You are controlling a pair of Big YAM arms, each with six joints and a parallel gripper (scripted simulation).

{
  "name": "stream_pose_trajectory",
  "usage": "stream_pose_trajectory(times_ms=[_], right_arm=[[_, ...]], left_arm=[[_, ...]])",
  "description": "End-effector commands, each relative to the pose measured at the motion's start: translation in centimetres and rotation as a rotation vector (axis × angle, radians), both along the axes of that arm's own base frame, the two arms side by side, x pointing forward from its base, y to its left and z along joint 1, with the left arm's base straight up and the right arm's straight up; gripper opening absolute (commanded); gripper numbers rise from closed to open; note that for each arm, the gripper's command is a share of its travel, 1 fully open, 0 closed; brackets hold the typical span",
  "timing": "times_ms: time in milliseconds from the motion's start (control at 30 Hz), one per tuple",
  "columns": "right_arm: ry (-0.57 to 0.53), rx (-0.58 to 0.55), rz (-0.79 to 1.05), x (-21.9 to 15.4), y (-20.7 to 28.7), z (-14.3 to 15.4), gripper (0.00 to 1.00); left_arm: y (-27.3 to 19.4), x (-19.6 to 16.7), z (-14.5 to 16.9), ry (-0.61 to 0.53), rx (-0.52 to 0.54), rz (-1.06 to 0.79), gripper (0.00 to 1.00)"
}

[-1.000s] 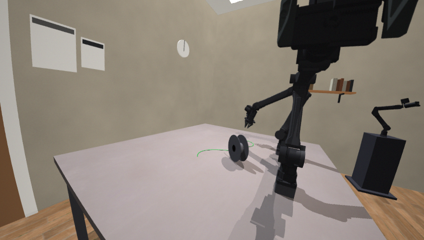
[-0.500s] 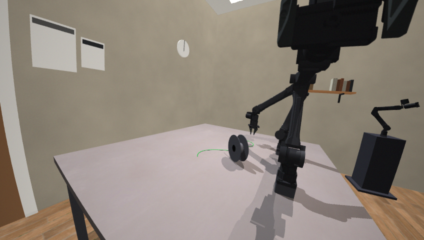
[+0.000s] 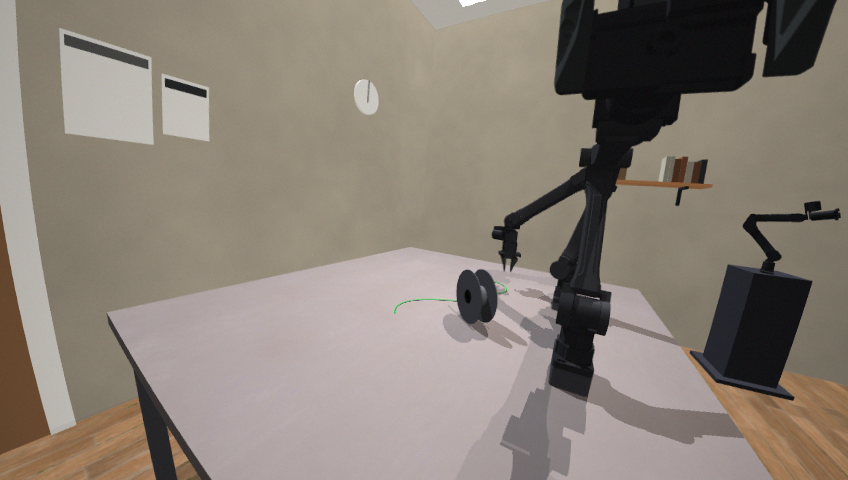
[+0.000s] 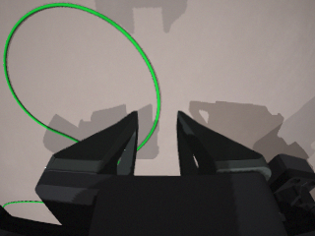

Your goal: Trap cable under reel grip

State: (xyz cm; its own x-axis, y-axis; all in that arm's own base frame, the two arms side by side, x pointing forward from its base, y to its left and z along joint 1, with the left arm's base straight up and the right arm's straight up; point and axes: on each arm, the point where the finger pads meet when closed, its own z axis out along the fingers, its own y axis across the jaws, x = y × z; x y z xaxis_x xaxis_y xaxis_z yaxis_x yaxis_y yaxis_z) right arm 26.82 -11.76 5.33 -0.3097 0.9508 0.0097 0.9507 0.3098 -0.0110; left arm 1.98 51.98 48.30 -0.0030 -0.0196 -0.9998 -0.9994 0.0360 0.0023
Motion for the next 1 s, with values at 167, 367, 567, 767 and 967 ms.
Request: stream_pose_trajectory(times_ms=[167, 367, 567, 767, 967], right_arm=[[-0.006, 0.001, -0.007, 0.5, 0.0, -0.4, 0.30], [-0.025, -0.008, -0.007, 1.6, -0.5, 0.0, 0.30], [-0.003, 0.002, -0.007, 0.7, -0.1, -2.3, 0.30], [-0.001, 0.003, -0.006, 0.9, -0.1, -4.2, 0.30], [-0.009, -0.001, -0.004, 1.5, -0.3, -5.1, 0.30]], left_arm=[[-0.1, -0.3, 1.0, -0.010, 0.030, 0.003, 1.00], [-0.1, -0.3, 1.0, -0.010, 0.030, 0.003, 1.00], [-0.1, -0.3, 1.0, -0.010, 0.030, 0.003, 1.00], [-0.1, -0.3, 1.0, -0.010, 0.030, 0.003, 1.00], [-0.1, -0.3, 1.0, -0.010, 0.030, 0.003, 1.00]])
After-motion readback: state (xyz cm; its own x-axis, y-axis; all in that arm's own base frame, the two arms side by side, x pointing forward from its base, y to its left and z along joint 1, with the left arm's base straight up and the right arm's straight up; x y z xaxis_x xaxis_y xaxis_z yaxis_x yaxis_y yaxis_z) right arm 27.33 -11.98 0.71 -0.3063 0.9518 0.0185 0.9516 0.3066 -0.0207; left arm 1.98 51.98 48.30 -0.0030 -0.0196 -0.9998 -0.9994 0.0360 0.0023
